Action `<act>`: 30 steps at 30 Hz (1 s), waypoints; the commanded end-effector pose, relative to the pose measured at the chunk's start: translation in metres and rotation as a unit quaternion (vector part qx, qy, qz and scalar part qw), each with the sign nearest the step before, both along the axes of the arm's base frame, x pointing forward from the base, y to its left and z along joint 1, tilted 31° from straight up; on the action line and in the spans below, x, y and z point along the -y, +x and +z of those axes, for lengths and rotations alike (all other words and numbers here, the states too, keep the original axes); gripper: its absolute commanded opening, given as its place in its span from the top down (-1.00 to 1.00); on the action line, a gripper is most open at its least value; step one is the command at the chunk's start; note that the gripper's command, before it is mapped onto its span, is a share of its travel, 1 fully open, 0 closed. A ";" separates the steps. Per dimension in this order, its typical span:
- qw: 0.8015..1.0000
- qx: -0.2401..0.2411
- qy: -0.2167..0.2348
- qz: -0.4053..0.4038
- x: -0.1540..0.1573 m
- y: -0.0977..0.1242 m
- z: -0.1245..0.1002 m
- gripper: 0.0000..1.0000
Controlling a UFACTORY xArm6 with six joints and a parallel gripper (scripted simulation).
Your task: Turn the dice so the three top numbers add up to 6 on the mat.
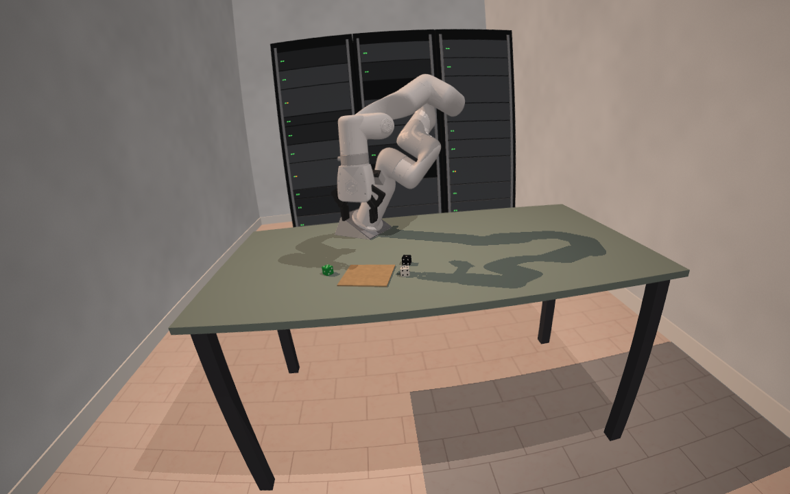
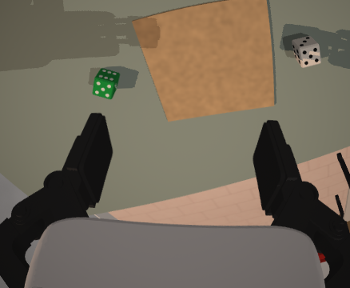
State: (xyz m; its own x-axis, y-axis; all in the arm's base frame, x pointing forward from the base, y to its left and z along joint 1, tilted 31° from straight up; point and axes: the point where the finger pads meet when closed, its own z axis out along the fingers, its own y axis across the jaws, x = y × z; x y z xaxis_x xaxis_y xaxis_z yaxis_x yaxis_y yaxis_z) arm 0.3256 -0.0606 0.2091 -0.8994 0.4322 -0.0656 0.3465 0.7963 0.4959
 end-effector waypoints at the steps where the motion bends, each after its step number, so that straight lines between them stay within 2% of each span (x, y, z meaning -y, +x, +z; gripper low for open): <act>1: 0.998 -0.028 0.021 -0.050 0.037 0.016 -0.018 -1.00; 2: 0.996 -0.040 0.030 -0.076 0.055 0.018 -0.029 -1.00; 5: 0.996 -0.040 0.030 -0.076 0.055 0.018 -0.029 -1.00; 8: 0.989 -0.062 0.048 -0.125 0.088 0.019 -0.051 -1.00; 10: 0.988 -0.065 0.051 -0.132 0.093 0.019 -0.054 -1.00; 30: 0.987 -0.067 0.052 -0.135 0.095 0.019 -0.055 -1.00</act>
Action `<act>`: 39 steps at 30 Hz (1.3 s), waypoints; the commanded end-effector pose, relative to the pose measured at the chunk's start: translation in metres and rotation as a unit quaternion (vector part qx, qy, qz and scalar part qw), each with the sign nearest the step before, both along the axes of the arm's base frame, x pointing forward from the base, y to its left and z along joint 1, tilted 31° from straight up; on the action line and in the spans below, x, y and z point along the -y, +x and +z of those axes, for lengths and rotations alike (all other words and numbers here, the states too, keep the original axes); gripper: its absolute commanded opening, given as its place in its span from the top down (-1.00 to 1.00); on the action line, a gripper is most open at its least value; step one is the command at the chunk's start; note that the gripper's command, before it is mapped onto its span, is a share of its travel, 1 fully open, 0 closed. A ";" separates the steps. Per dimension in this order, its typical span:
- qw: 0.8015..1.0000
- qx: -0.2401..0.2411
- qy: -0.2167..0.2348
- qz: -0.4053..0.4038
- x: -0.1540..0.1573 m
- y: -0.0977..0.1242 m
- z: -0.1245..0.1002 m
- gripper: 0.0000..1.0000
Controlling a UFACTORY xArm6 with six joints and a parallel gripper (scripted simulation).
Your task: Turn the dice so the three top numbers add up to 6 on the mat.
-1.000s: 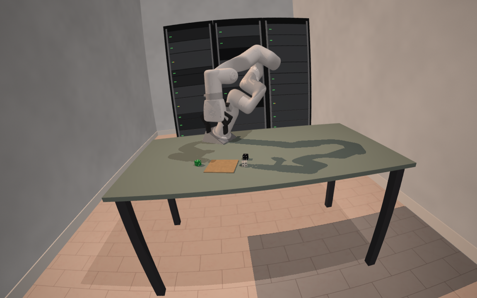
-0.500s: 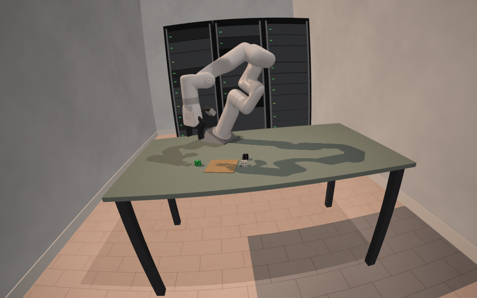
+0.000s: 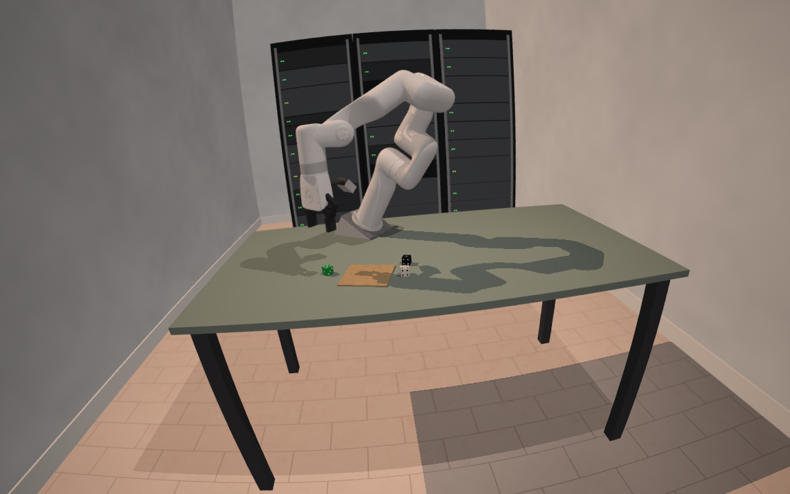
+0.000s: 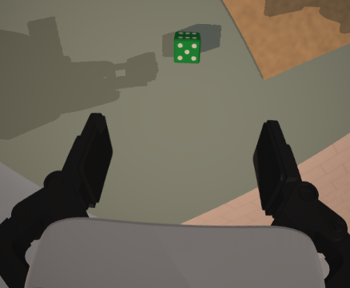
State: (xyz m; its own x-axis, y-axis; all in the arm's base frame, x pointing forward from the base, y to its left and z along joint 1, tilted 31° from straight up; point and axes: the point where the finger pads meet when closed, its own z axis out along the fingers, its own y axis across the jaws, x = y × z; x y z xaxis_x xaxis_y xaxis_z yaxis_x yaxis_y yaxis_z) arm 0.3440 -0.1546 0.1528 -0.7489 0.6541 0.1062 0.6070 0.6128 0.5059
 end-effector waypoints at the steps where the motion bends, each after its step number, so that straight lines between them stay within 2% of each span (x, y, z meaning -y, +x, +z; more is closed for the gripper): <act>1: 1.000 0.001 -0.001 -0.002 0.001 0.001 0.001 -1.00; 9: 1.000 -0.011 0.007 -0.025 0.001 0.001 0.000 -1.00; 13: 0.997 -0.033 0.020 -0.067 0.000 0.002 -0.001 -1.00; 18: 0.988 -0.067 0.041 -0.134 -0.001 0.003 -0.003 -1.00; 24: 0.967 -0.112 0.068 -0.219 -0.002 0.004 -0.006 -1.00; 27: 0.965 -0.114 0.070 -0.225 -0.002 0.004 -0.006 -1.00; 29: 0.948 -0.140 0.085 -0.274 -0.003 0.005 -0.007 -1.00; 35: 0.921 -0.171 0.104 -0.333 -0.004 0.006 -0.009 -1.00; 39: 0.891 -0.200 0.122 -0.390 -0.005 0.007 -0.011 -1.00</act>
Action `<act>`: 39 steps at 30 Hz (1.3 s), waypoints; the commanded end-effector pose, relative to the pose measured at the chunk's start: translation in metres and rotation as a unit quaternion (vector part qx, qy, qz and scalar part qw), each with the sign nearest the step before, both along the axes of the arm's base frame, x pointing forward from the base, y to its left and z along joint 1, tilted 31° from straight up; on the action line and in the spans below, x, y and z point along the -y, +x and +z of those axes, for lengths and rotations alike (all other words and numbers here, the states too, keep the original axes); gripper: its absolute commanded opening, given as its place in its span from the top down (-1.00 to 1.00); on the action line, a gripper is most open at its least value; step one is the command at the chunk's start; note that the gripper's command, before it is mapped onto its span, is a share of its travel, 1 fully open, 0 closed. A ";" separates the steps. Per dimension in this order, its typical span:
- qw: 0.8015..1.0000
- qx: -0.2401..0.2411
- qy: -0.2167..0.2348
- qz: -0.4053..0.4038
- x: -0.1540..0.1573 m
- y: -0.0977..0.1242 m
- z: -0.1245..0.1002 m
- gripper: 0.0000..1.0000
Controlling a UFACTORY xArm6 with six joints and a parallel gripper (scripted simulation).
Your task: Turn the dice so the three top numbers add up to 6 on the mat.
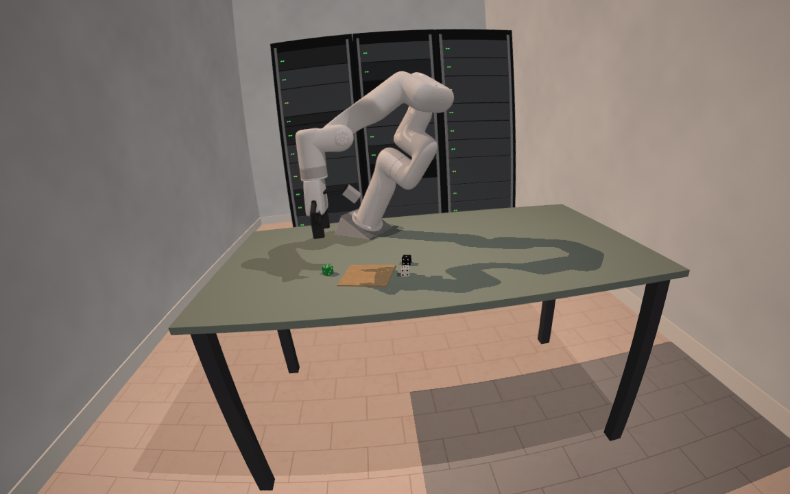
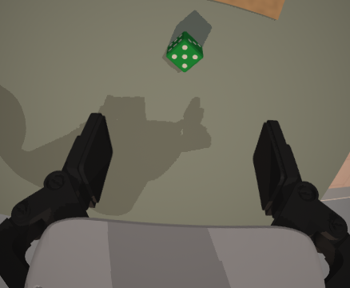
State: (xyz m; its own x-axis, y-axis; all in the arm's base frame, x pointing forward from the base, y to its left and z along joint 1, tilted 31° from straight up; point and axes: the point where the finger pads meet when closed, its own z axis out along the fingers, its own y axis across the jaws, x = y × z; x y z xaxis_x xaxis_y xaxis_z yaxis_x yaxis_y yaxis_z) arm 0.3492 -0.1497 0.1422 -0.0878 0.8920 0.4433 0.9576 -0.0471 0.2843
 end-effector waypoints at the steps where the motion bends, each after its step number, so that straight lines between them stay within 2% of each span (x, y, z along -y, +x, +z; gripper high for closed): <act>1: 0.997 -0.036 0.016 -0.063 0.000 0.002 -0.001 -1.00; 5: 0.994 -0.053 0.027 -0.096 0.000 0.002 -0.002 -1.00; 6: 0.988 -0.071 0.038 -0.130 -0.001 0.003 -0.003 -1.00; 15: 0.962 -0.125 0.071 -0.234 -0.002 0.004 -0.006 -1.00; 18: 0.949 -0.143 0.082 -0.268 -0.003 0.004 -0.007 -1.00; 19: 0.940 -0.155 0.089 -0.292 -0.003 0.005 -0.008 -1.00; 22: 0.935 -0.161 0.093 -0.303 -0.003 0.005 -0.008 -1.00; 23: 0.919 -0.178 0.104 -0.336 -0.004 0.005 -0.009 -1.00; 27: 0.901 -0.196 0.114 -0.369 -0.005 0.006 -0.011 -1.00; 28: 0.889 -0.207 0.121 -0.390 -0.005 0.006 -0.011 -1.00; 35: 0.840 -0.245 0.144 -0.463 -0.006 0.007 -0.014 -1.00; 36: 0.826 -0.254 0.150 -0.480 -0.006 0.007 -0.015 -1.00; 38: 0.826 -0.254 0.150 -0.480 -0.006 0.007 -0.015 -1.00; 39: 0.817 -0.260 0.154 -0.492 -0.007 0.008 -0.015 -1.00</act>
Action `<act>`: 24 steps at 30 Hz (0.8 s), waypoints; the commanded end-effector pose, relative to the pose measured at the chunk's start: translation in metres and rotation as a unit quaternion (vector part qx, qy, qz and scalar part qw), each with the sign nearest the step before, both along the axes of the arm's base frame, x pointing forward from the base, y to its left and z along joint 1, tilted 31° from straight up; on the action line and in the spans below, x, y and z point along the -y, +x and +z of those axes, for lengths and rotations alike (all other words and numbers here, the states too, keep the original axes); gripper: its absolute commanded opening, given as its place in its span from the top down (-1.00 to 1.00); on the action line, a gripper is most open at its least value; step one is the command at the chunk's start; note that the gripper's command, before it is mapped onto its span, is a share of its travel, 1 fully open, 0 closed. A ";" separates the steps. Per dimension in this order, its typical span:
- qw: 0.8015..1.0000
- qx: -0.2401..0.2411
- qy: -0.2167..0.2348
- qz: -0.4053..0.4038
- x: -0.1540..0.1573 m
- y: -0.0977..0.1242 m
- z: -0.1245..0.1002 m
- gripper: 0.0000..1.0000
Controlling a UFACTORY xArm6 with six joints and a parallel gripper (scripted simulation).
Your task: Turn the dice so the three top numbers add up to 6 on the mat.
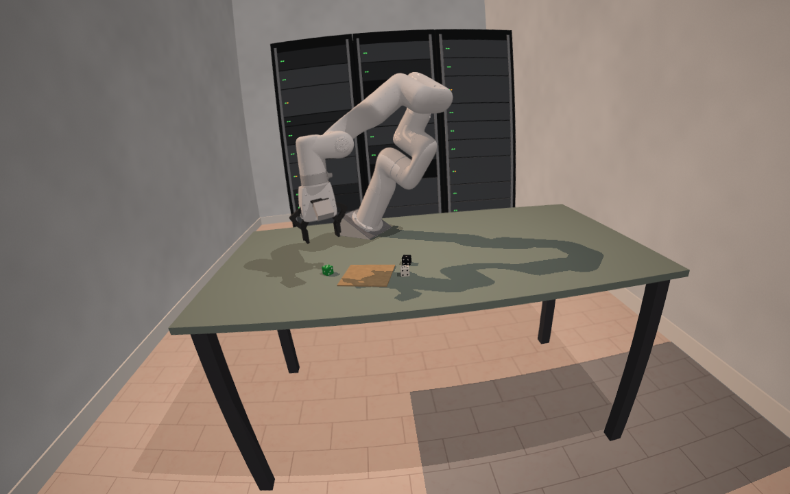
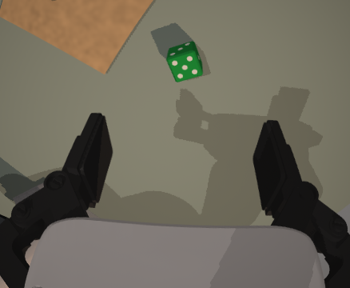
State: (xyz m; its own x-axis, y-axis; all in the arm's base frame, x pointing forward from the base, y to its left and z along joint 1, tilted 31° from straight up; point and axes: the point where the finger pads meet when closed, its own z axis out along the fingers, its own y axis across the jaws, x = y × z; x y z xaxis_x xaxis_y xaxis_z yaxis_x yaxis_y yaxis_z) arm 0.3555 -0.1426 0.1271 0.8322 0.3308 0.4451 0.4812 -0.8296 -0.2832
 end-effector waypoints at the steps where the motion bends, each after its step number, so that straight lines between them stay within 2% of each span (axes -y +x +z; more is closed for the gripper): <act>1: 0.996 -0.042 0.019 -0.073 0.000 0.002 -0.001 -1.00; 5: 0.992 -0.059 0.030 -0.106 -0.001 0.002 -0.002 -1.00; 13: 0.966 -0.119 0.066 -0.221 -0.002 0.003 -0.006 -1.00; 16: 0.963 -0.123 0.068 -0.228 -0.002 0.003 -0.006 -1.00; 18: 0.945 -0.149 0.084 -0.278 -0.003 0.004 -0.008 -1.00; 21: 0.934 -0.163 0.093 -0.304 -0.004 0.004 -0.009 -1.00; 24: 0.914 -0.184 0.106 -0.345 -0.004 0.005 -0.010 -1.00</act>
State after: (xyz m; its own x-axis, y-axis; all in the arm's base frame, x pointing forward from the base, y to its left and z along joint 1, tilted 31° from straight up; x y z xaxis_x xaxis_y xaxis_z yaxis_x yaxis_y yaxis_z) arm 0.3587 -0.1382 0.1179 0.9479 -0.2749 0.1610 -0.1615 -0.8503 -0.5008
